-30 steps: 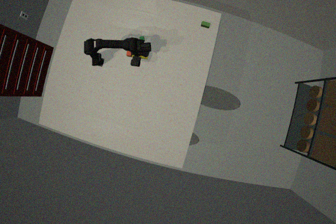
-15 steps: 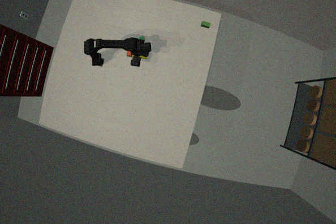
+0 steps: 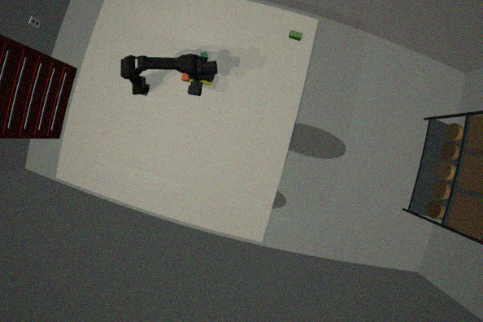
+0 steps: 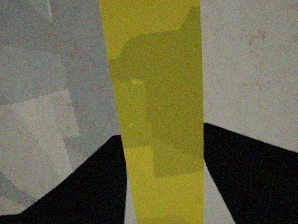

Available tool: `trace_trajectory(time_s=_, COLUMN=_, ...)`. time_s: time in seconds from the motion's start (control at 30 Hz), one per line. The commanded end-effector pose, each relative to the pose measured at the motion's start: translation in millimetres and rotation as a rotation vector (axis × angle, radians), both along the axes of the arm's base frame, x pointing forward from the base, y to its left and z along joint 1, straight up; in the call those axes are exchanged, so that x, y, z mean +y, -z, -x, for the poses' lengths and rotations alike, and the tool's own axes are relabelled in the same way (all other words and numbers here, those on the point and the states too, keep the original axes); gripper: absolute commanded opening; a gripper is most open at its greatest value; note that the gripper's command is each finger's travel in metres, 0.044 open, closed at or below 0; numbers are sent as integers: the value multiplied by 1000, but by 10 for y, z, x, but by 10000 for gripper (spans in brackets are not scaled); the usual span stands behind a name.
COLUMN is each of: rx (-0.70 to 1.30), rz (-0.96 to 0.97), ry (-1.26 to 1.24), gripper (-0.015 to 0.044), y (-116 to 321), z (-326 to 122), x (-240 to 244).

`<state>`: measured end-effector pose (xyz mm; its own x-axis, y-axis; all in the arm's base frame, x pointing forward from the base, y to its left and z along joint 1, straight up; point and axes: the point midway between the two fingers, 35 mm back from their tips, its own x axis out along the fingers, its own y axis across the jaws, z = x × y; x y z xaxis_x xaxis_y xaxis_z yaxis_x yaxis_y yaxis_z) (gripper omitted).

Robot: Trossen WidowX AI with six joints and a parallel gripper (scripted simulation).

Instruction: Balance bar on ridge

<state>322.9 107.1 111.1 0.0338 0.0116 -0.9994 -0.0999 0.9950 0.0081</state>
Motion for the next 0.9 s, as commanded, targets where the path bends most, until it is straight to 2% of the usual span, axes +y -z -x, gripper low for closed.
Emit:
trace_trajectory(time_s=0.0, rx=0, rz=0, ry=0, gripper=170, y=0, z=0, x=0)
trace_trajectory(time_s=0.87, rx=0, rz=0, ry=0, gripper=185, y=0, z=0, x=0)
